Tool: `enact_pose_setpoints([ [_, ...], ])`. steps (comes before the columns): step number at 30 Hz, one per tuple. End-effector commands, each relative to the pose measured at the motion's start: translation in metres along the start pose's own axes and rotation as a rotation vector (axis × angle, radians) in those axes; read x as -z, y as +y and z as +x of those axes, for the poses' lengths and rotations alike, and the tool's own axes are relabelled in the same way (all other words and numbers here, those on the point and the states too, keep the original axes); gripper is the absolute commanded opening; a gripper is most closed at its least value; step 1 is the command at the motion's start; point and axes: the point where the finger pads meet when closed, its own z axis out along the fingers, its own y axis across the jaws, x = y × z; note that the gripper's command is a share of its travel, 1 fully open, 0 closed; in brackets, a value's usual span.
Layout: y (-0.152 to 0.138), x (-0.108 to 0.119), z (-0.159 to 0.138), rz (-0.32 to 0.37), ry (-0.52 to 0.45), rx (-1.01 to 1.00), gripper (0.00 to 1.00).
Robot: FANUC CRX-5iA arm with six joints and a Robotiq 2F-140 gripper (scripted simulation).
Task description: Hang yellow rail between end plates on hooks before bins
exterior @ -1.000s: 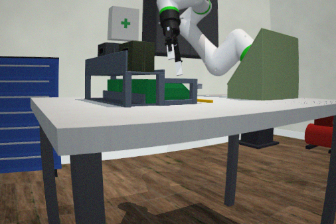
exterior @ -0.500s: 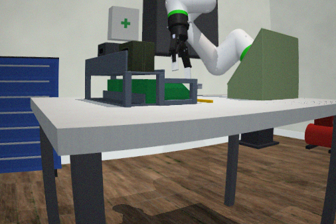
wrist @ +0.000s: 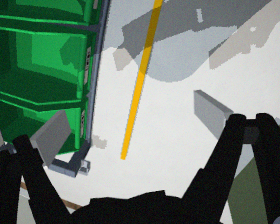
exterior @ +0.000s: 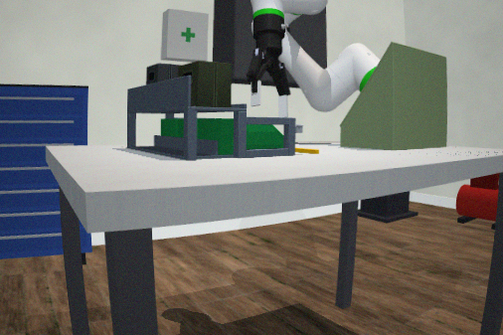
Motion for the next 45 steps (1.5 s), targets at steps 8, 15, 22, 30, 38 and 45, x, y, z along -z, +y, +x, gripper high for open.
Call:
enact_pose_setpoints([
  [8, -0.0006, 0.0026, 0.0013, -0.049, 0.051, -0.100, 1.00],
  [15, -0.0008, 0.0043, 0.0024, -0.081, 0.084, -0.165, 1.00],
  [22, -0.0008, 0.0043, 0.0024, -0.081, 0.084, -0.165, 1.00],
  [30, -0.0012, 0.0064, 0.0037, -0.161, 0.167, -0.329, 1.00],
  [38, -0.0012, 0.0064, 0.0037, -0.161, 0.167, -0.329, 1.00],
  [45, -0.0013, 0.0074, 0.0044, -0.170, 0.176, -0.348, 1.00],
])
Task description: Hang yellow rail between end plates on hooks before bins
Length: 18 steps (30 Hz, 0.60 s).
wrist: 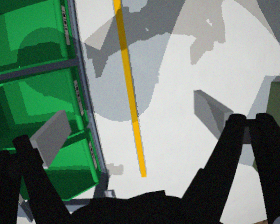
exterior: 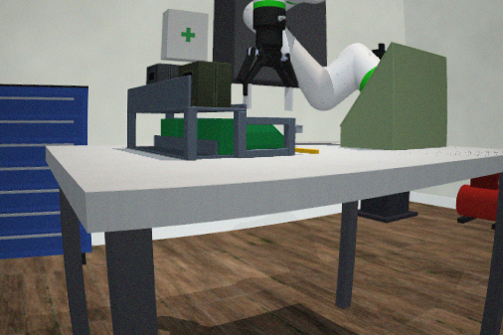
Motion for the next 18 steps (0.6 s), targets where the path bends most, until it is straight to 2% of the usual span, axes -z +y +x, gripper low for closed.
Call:
enact_pose_setpoints([
  [1, -0.0002, 0.0004, 0.0000, -0.002, 0.002, -0.004, 1.00],
  [11, -0.0002, 0.0004, 0.0000, -0.002, 0.002, -0.004, 1.00],
  [12, -0.0002, 0.0004, 0.0000, -0.002, 0.002, -0.004, 0.30],
  [18, -0.0002, 0.0004, 0.0000, -0.002, 0.002, -0.004, 0.30],
])
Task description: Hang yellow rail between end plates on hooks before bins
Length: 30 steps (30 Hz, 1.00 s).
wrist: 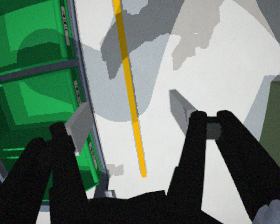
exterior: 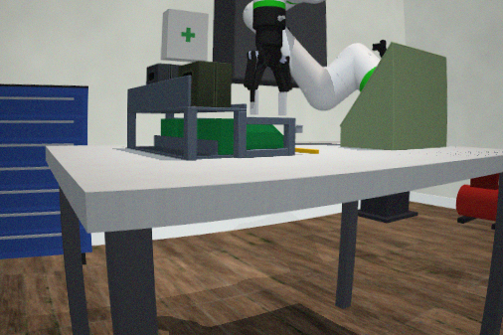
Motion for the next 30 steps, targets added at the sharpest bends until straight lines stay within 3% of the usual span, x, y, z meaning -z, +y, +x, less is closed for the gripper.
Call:
enact_pose_setpoints([
  [1, 0.000, 0.000, 0.000, 0.000, 0.000, 0.000, 0.30],
  [27, 0.000, 0.000, 0.000, 0.000, 0.000, 0.000, 0.30],
  [30, 0.000, -0.024, 0.000, 0.000, 0.000, 0.000, 0.30],
])
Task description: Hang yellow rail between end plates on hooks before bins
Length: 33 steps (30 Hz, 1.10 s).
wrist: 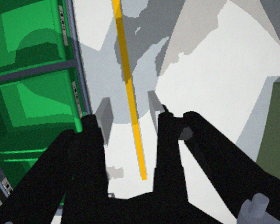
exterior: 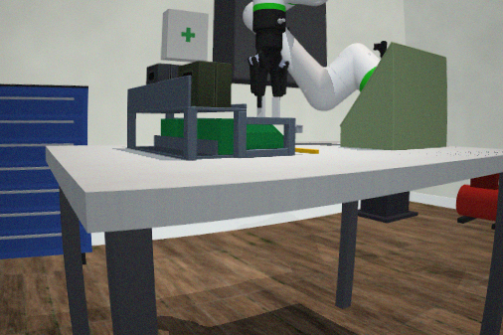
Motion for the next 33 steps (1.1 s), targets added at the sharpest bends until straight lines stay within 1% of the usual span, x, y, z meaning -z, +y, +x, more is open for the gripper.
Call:
enact_pose_setpoints([
  [1, -0.001, -0.024, 0.000, 0.001, 0.000, 0.000, 0.30],
  [2, -0.001, -0.032, 0.000, 0.001, 0.000, 0.000, 0.30],
  [14, -0.001, -0.032, 0.000, 0.001, 0.000, 0.000, 0.30],
  [19, -0.001, -0.061, 0.000, 0.001, 0.000, 0.000, 0.30],
  [31, -0.001, -0.061, 0.000, 0.001, 0.000, 0.000, 0.30],
  [33, -0.001, -0.065, 0.000, 0.001, 0.000, 0.000, 0.30],
])
